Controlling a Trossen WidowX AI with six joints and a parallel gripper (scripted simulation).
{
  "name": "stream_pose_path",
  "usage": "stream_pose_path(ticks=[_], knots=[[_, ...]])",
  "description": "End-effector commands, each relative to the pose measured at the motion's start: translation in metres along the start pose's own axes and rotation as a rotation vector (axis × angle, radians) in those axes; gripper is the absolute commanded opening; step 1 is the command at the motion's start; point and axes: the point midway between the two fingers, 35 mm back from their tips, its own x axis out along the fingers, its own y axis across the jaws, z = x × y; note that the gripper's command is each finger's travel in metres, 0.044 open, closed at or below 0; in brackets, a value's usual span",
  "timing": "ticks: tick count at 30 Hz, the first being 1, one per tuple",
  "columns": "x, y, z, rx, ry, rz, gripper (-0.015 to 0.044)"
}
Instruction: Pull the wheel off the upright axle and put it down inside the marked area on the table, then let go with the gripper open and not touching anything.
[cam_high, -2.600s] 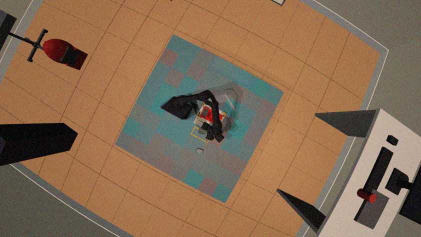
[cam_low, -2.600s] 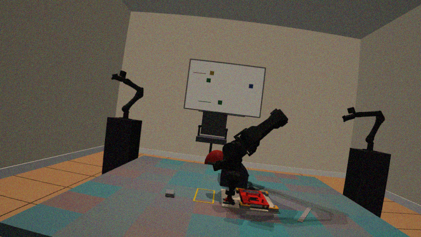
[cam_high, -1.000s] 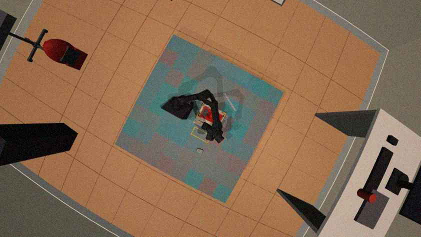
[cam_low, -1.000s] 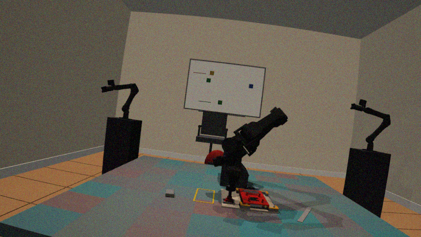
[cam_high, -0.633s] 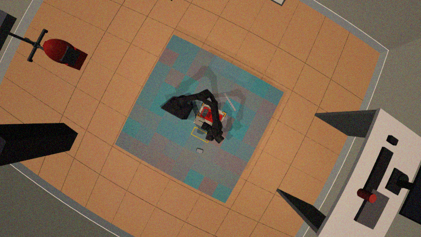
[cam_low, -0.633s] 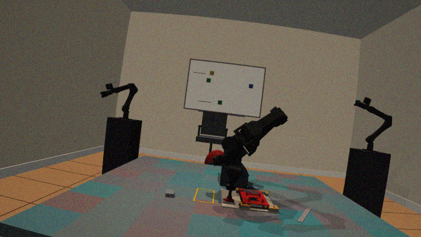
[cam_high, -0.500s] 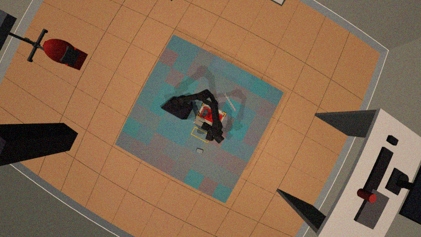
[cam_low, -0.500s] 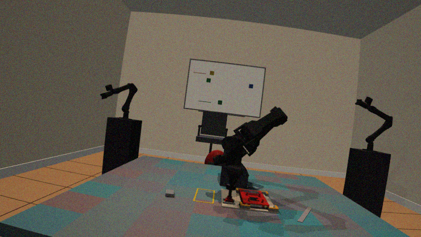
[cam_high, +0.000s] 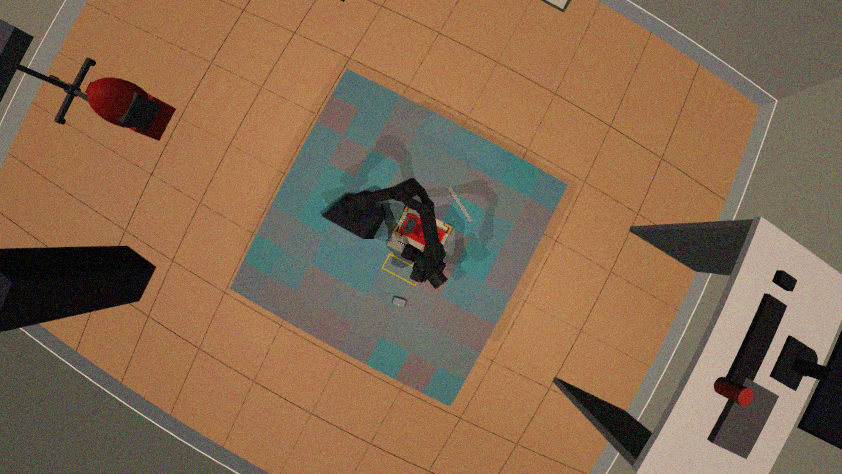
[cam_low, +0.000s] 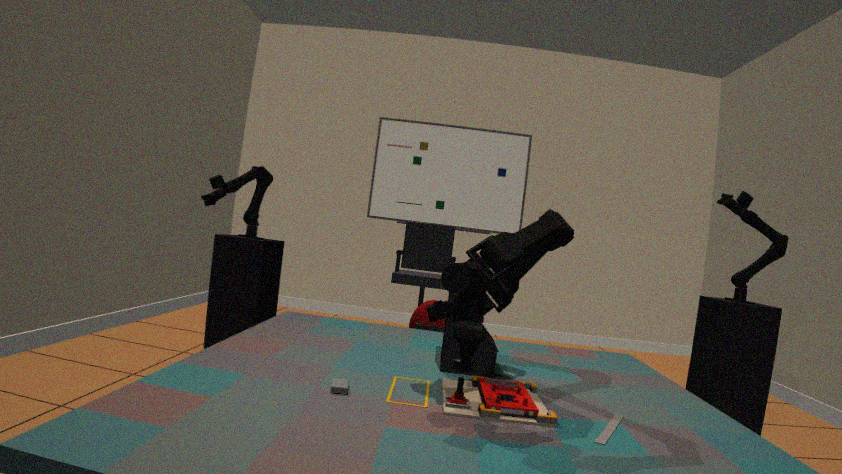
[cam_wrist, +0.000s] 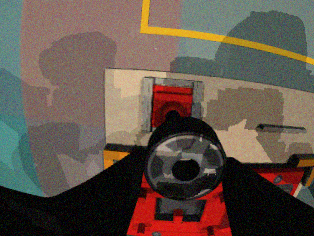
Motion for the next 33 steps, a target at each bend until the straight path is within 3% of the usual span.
stream_pose_path(ticks=[1, 5, 23, 33], knots=[[-0.020, 0.000, 0.000, -0.009, -0.009, 0.014, 0.0000], [-0.011, -0.002, 0.005, 0.001, -0.004, 0.009, 0.0000], [-0.021, -0.056, 0.104, -0.007, -0.016, 0.013, 0.0000], [-0.007, -0.058, 0.107, -0.008, -0.015, 0.013, 0.0000]])
